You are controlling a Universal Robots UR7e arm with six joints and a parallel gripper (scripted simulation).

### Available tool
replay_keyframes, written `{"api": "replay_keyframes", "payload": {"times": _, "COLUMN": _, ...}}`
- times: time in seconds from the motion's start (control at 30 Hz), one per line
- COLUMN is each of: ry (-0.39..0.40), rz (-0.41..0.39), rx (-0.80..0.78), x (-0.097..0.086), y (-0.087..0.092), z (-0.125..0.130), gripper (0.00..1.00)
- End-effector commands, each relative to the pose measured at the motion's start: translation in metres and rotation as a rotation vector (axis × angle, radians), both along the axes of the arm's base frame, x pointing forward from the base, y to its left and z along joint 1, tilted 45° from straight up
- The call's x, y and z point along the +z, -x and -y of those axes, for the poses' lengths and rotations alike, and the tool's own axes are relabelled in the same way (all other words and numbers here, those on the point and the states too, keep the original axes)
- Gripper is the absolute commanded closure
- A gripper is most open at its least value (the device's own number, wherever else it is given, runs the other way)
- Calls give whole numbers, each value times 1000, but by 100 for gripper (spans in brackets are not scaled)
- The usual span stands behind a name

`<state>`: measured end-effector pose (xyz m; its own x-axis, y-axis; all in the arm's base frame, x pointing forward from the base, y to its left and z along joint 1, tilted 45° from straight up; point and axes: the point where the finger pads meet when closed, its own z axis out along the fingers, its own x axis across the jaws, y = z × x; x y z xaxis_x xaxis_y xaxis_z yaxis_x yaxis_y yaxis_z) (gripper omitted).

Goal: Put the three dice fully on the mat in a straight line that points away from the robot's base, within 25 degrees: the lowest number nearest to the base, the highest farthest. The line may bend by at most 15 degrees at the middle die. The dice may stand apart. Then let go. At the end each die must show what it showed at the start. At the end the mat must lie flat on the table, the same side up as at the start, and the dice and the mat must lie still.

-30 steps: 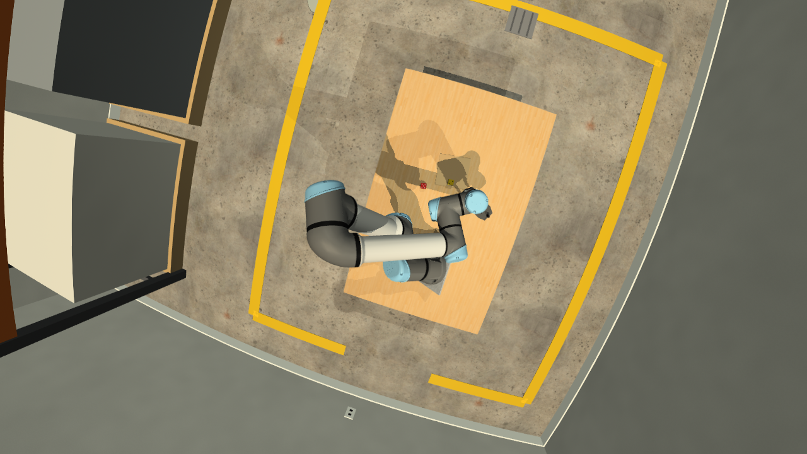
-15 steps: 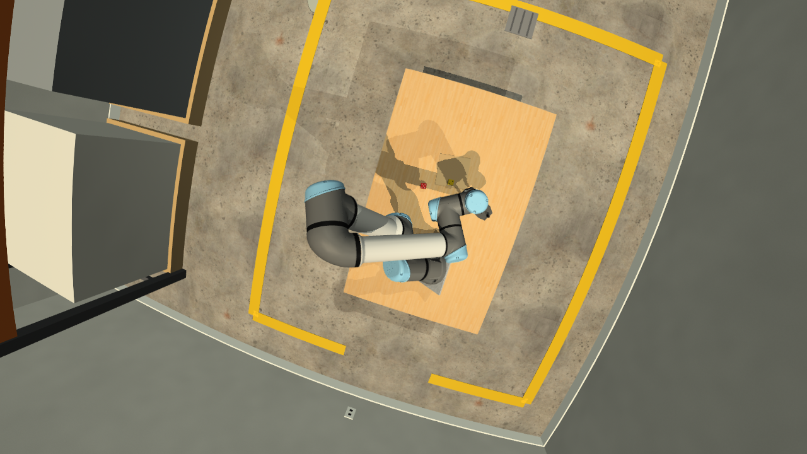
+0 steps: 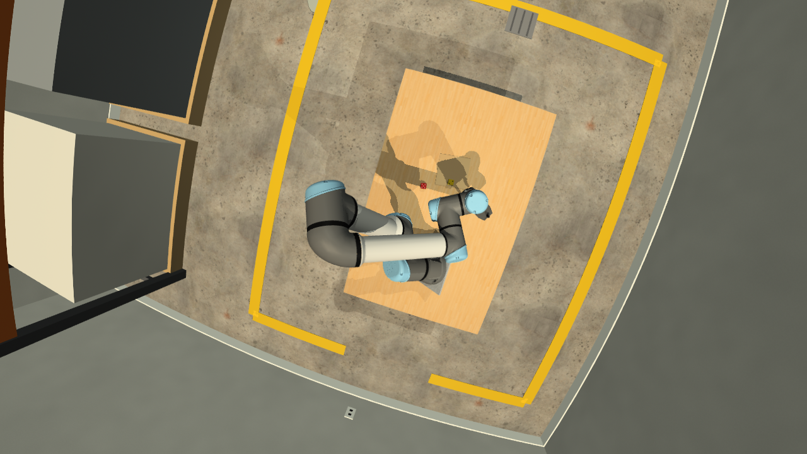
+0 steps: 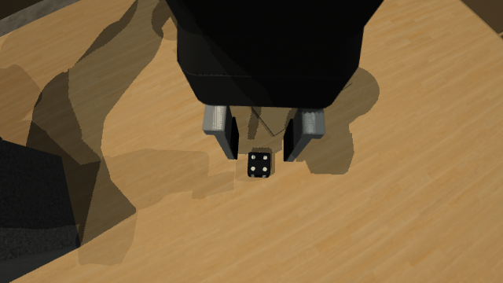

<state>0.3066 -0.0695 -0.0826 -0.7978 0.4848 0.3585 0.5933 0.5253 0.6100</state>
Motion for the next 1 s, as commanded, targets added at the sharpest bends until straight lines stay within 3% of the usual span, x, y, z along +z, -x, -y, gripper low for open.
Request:
{"api": "replay_keyframes", "payload": {"times": 0.0, "ry": -4, "rz": -2, "rx": 0, "x": -3, "y": 1, "z": -4, "gripper": 21}}
{"api": "replay_keyframes", "payload": {"times": 0.97, "ry": -4, "rz": -2, "rx": 0, "x": -27, "y": -3, "z": -29, "gripper": 21}}
